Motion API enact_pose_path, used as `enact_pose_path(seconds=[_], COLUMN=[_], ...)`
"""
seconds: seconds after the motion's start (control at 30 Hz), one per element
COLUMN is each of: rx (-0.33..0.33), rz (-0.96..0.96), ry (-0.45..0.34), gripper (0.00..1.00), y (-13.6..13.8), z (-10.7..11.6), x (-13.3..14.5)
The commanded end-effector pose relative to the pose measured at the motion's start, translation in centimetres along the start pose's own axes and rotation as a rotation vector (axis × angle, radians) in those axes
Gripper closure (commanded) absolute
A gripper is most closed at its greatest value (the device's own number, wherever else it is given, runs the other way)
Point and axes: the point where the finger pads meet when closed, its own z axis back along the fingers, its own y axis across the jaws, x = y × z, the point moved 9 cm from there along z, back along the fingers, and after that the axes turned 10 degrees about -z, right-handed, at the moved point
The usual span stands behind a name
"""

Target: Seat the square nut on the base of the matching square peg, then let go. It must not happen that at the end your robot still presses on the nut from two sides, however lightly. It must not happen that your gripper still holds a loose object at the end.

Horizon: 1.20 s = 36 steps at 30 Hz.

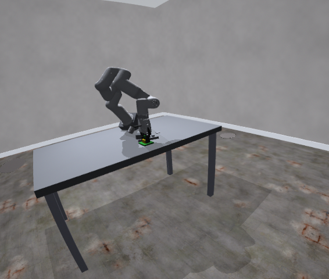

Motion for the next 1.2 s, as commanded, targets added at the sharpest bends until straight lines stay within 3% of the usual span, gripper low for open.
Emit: enact_pose_path(seconds=[0.0, 0.7, 0.77, 0.9, 1.07, 1.1, 1.17], rx=[-0.002, -0.003, -0.01, -0.02, -0.003, -0.002, -0.002], rz=[-0.001, -0.001, -0.005, -0.012, -0.002, -0.001, -0.001], ry=[-0.001, 0.001, 0.007, 0.016, 0.0, -0.001, -0.001], gripper=[0.0, 0.0, 0.0, 0.0, 0.0, 0.0, 0.0], y=[-0.1, -0.1, -0.4, -0.8, -0.1, 0.0, 0.0], z=[0.1, 0.4, 2.0, 8.9, 15.1, 16.1, 16.2], x=[0.0, 0.0, 0.1, 0.3, 0.0, 0.0, 0.0])
